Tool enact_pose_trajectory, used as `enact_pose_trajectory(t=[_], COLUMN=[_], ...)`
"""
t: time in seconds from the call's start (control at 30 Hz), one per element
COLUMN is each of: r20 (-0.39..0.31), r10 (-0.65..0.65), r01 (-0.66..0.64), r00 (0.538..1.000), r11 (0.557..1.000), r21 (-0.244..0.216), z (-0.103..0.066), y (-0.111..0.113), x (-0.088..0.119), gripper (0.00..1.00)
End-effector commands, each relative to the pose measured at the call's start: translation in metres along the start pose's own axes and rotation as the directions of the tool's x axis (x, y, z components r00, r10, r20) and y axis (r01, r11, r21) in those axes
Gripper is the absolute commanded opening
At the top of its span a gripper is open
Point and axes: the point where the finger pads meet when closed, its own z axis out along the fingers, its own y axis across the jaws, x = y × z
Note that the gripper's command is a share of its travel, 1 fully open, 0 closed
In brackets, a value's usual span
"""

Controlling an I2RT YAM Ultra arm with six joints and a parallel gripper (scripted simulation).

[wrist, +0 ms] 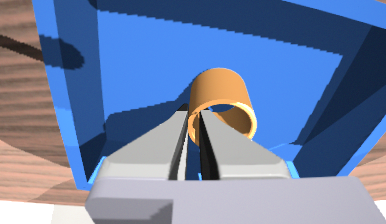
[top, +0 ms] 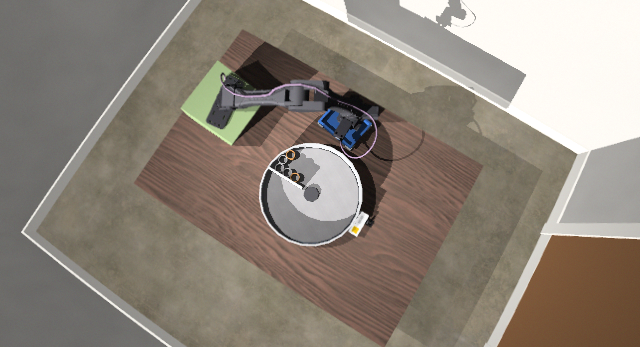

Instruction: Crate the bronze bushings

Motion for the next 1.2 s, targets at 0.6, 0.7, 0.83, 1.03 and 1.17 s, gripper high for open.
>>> enact_pose_trajectory(t=[0.6, 0.7, 0.83, 1.03, 1.17], r20=[-0.007, -0.007, -0.007, -0.007, -0.007], r10=[-0.005, -0.005, -0.005, -0.005, -0.005], r01=[0.005, 0.005, 0.005, 0.005, 0.005], r00=[1.0, 1.0, 1.0, 1.0, 1.0], r11=[1.0, 1.0, 1.0, 1.0, 1.0], r21=[-0.008, -0.008, -0.008, -0.008, -0.008], z=[-0.003, -0.003, -0.003, -0.003, -0.003], y=[0.004, 0.004, 0.004, 0.004, 0.004], x=[0.0, 0.0, 0.0, 0.0, 0.0], gripper=[0.0, 0.0, 0.0, 0.0, 0.0])
